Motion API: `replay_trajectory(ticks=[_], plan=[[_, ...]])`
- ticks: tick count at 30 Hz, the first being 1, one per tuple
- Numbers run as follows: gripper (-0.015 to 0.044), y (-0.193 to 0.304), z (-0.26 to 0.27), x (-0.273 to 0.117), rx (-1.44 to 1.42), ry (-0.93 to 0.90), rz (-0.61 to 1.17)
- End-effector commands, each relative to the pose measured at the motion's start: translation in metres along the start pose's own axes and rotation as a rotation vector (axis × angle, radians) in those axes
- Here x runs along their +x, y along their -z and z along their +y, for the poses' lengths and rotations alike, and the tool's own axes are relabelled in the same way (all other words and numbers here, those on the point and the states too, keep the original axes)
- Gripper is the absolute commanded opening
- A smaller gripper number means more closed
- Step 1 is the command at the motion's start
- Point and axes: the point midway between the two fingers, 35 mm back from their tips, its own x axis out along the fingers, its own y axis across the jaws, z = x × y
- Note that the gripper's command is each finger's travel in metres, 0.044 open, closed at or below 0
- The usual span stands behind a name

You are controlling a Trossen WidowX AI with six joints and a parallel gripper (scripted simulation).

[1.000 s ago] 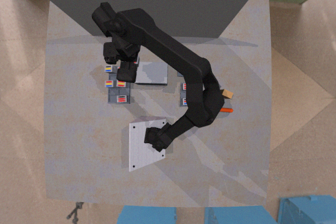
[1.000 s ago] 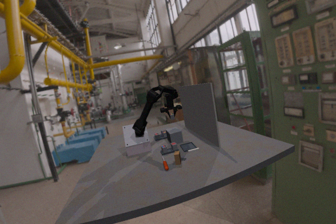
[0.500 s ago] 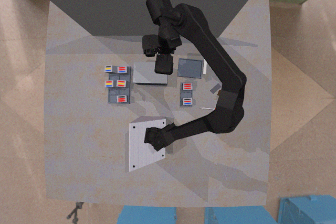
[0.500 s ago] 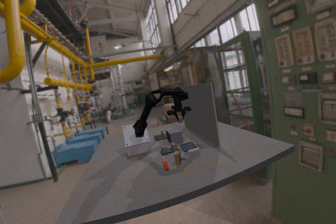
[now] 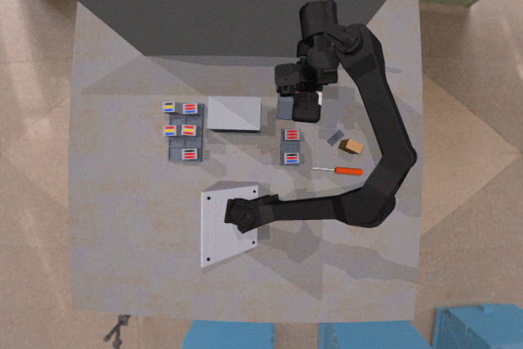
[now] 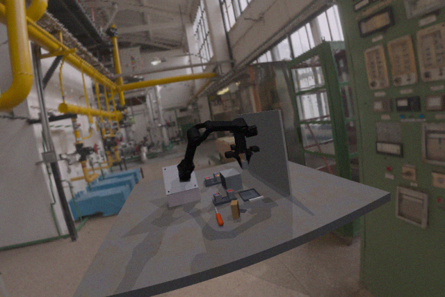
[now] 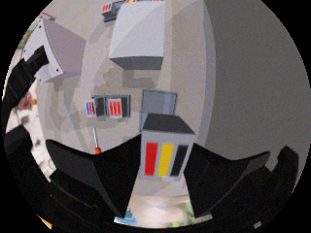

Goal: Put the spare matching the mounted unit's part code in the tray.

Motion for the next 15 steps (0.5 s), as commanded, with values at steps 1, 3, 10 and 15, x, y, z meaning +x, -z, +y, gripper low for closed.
replay_trajectory(ticks=[1, 3, 10, 15], plan=[[0.0000, 0.010, 0.001, -0.001, -0.010, 0.003, 0.011], [0.0000, 0.009, 0.001, -0.001, -0.010, 0.003, 0.011], [0.0000, 0.009, 0.000, 0.004, -0.010, 0.003, 0.009], [0.0000, 0.008, -0.001, 0.009, -0.010, 0.003, 0.008]])
